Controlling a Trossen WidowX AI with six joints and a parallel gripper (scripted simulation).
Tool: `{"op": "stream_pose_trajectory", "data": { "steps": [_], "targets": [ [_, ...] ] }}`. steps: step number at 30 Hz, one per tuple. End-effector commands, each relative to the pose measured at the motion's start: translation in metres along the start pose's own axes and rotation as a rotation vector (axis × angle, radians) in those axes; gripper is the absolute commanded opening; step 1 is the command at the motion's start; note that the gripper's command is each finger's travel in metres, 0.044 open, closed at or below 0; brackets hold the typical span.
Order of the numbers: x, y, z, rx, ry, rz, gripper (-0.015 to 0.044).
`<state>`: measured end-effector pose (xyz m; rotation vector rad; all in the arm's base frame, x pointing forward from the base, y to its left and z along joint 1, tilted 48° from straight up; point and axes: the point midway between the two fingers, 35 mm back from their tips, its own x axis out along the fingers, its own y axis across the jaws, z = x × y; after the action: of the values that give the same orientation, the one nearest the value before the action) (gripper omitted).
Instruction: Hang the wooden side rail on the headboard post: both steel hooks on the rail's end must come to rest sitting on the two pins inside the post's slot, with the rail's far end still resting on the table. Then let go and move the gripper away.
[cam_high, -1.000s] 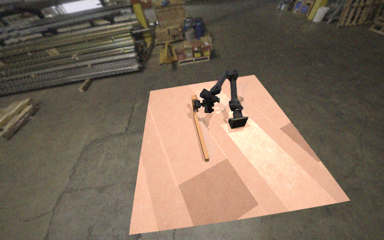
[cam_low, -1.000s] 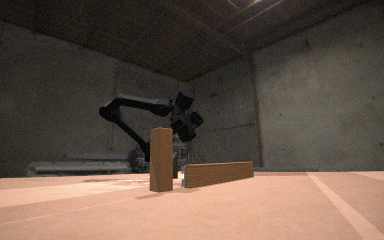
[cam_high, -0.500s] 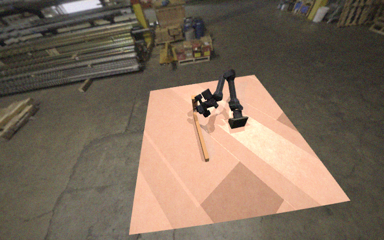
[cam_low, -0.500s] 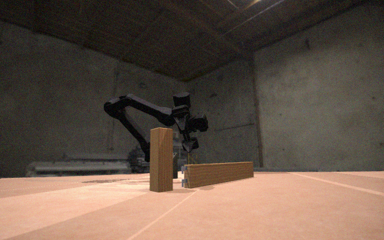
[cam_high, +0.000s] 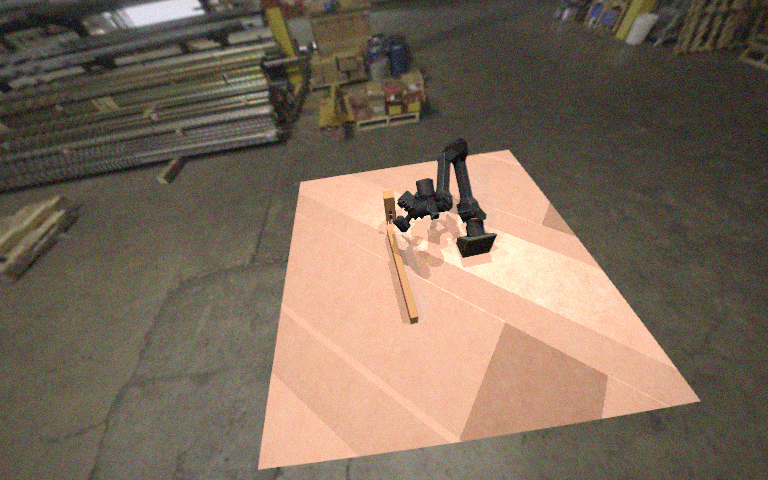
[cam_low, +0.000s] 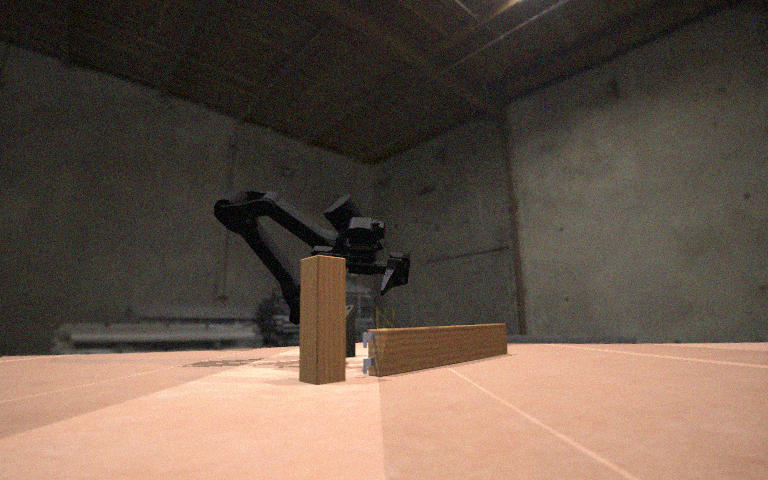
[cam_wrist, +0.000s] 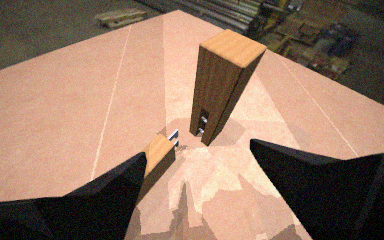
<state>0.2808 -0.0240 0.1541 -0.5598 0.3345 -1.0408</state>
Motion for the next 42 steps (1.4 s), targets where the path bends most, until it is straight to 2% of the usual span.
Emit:
{"op": "stream_pose_trajectory", "data": {
  "steps": [1,25,42],
  "targets": [
    [-0.001,-0.005,-0.006,0.140,0.007,-0.012,0.0440],
    [0.001,-0.001,-0.003,0.114,0.001,-0.006,0.0440],
    [0.015,0.125,0.042,-0.808,-0.086,0.271,0.0440]
  ]
}}
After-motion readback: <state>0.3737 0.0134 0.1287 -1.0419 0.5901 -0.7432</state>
